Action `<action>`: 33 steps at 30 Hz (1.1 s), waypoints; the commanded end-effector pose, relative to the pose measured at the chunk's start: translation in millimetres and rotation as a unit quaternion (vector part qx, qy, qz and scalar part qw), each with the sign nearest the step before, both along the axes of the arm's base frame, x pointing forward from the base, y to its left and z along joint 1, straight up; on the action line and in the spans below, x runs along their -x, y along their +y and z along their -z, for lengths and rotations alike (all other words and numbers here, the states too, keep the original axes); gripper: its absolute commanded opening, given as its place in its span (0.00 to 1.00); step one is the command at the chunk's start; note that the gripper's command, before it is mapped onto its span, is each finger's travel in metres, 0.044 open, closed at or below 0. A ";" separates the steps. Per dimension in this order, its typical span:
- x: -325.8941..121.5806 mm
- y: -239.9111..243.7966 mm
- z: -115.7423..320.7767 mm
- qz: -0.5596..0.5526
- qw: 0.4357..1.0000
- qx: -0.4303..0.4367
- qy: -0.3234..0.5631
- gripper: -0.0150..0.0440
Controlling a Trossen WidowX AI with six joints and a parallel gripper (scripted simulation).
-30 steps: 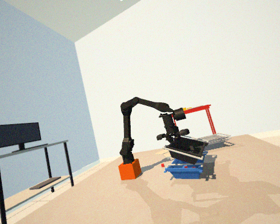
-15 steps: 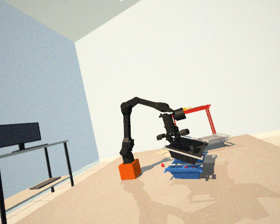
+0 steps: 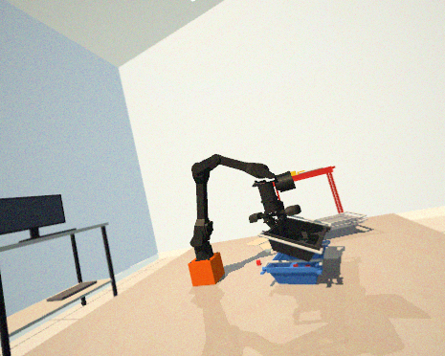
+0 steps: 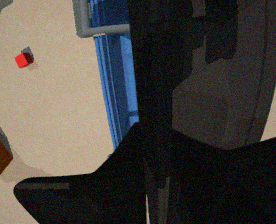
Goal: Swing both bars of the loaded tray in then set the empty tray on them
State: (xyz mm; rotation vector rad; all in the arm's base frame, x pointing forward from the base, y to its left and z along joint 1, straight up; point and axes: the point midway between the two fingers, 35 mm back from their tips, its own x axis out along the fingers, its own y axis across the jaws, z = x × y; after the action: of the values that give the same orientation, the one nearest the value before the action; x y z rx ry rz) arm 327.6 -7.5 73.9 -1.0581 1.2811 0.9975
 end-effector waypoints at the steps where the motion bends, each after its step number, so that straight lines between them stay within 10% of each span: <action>1: 5.7 1.5 4.4 0.001 1.000 -0.003 0.009 0.25; 33: 8.5 2.2 8.7 0.001 1.000 -0.003 0.009 0.25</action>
State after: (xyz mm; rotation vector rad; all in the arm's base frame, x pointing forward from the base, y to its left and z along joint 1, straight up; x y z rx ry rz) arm 323.9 -6.5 68.1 -1.0578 1.2816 0.9978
